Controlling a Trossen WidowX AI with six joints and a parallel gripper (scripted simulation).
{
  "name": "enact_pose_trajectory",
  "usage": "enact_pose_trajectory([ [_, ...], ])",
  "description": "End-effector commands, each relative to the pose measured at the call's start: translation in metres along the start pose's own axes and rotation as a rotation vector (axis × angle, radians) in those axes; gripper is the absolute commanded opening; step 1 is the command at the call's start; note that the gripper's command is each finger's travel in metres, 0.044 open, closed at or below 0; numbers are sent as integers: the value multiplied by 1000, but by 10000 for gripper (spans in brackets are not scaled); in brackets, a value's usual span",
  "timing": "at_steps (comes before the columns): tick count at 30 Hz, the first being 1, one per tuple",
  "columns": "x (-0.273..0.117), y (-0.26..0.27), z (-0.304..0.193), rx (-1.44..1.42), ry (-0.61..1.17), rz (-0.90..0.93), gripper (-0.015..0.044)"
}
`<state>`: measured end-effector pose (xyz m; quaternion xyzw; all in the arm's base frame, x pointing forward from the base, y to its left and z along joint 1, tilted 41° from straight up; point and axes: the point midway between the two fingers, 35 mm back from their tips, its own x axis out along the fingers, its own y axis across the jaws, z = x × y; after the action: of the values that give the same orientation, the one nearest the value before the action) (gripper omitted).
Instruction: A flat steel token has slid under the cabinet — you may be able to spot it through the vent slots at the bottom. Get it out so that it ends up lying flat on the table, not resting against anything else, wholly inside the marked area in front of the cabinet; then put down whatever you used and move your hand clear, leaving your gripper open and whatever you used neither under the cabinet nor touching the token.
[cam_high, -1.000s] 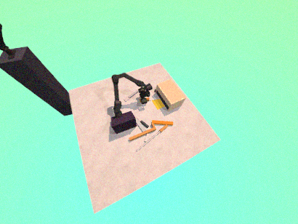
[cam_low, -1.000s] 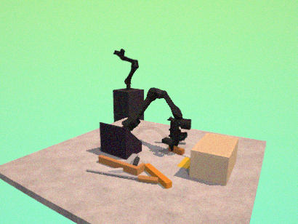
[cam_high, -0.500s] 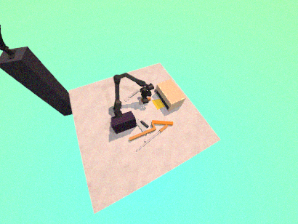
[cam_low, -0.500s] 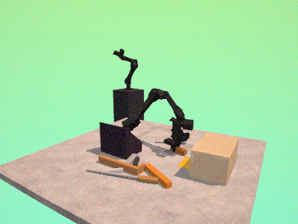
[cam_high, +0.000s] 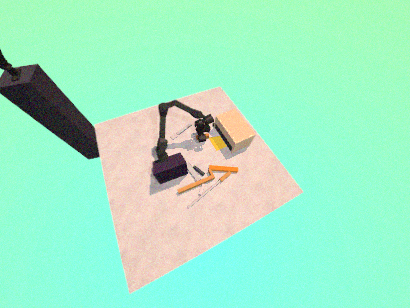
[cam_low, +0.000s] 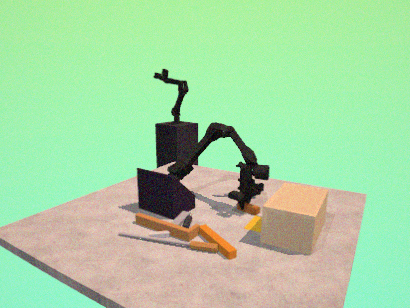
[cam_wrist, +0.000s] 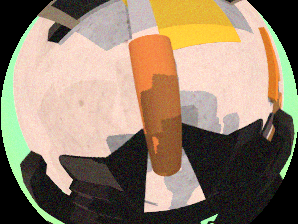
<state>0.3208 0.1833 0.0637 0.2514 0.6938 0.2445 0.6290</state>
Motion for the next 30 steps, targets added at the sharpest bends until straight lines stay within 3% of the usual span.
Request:
enact_pose_trajectory([
  [1,0,0,6,-2,-2,2,0],
  [30,-1,1,35,-4,-3,2,0],
])
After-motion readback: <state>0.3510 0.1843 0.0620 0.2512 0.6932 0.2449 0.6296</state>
